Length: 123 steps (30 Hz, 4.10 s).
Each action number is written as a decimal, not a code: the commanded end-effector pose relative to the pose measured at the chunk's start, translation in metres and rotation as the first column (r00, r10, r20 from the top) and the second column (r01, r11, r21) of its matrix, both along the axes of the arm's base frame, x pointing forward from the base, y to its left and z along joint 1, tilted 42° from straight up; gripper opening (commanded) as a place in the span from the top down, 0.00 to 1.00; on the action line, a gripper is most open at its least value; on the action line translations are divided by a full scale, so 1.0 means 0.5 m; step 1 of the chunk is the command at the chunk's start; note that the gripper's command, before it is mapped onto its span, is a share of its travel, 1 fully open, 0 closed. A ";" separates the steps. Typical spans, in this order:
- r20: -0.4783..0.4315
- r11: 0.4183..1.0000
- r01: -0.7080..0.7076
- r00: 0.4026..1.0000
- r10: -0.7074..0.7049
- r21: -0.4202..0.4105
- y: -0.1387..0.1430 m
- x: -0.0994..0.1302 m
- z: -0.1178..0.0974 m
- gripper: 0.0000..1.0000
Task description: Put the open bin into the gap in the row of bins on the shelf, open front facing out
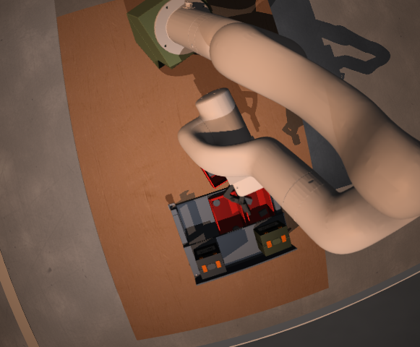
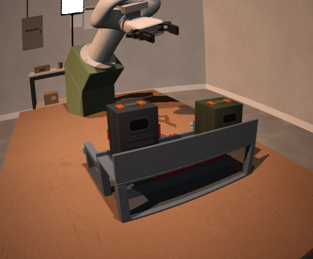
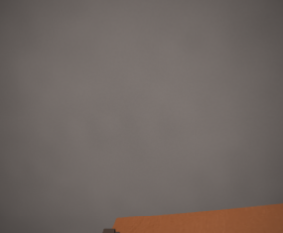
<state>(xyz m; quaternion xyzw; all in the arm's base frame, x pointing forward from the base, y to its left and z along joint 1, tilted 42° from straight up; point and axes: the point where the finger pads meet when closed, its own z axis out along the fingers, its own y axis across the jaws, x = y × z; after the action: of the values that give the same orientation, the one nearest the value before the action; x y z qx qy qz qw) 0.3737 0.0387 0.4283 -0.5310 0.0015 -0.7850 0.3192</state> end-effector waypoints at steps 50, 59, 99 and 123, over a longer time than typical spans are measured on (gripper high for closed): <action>0.065 0.968 0.047 0.997 -0.032 -0.246 -0.094 -0.037 0.001 0.00; 0.067 0.969 0.080 0.996 -0.066 -0.232 -0.094 -0.037 0.000 0.00; 0.234 0.692 0.234 0.967 -0.097 -0.683 -0.311 -0.121 0.003 0.00; 0.300 0.496 0.293 0.952 -0.067 -0.817 -0.396 -0.153 0.004 0.00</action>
<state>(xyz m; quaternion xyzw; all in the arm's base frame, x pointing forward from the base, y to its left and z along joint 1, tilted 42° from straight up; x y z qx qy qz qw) 0.2975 -0.1578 0.4299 -0.5233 -0.3617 -0.7687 -0.0663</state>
